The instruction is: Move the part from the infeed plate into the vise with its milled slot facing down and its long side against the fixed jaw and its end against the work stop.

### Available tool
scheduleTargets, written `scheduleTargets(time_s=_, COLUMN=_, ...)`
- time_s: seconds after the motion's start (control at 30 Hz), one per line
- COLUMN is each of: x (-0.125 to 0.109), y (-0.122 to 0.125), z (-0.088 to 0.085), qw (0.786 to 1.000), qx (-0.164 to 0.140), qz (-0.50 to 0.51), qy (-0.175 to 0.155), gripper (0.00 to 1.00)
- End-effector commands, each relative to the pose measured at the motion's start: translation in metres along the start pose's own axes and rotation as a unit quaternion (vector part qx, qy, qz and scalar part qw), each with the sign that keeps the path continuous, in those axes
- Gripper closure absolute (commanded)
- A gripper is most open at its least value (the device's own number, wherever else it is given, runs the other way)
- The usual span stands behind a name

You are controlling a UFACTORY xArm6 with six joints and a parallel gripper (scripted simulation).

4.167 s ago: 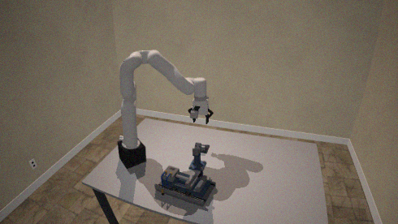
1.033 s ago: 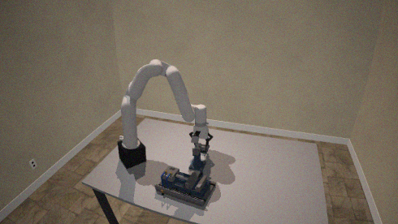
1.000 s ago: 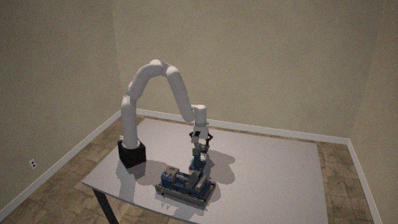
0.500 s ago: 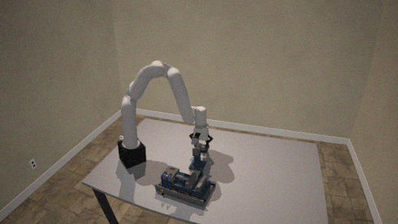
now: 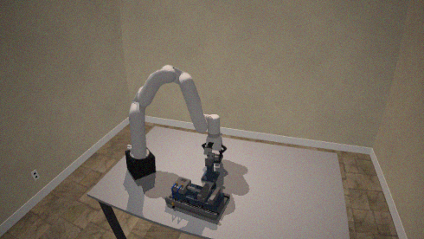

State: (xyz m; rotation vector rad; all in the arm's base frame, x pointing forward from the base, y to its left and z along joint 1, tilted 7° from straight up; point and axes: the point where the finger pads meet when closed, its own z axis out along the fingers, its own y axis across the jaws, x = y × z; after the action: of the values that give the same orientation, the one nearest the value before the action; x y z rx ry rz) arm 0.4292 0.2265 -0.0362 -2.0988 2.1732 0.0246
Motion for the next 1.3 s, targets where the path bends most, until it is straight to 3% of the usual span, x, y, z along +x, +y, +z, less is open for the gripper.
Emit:
scheduleTargets(time_s=0.0, x=-0.0008, y=-0.0014, z=-0.0008, qw=1.0, qx=0.002, qz=0.0, qy=-0.001, gripper=0.11)
scheduleTargets(time_s=0.53, x=-0.0008, y=-0.0014, z=-0.0007, qw=1.0, qx=0.002, qz=0.0, qy=-0.001, gripper=0.11)
scheduleTargets(time_s=0.57, x=-0.0008, y=-0.0014, z=-0.0007, qw=1.0, qx=0.002, qz=0.0, qy=-0.001, gripper=1.0)
scheduleTargets(time_s=1.27, x=-0.0008, y=-0.0014, z=-0.0007, qw=1.0, qx=0.002, qz=0.0, qy=-0.001, gripper=1.0)
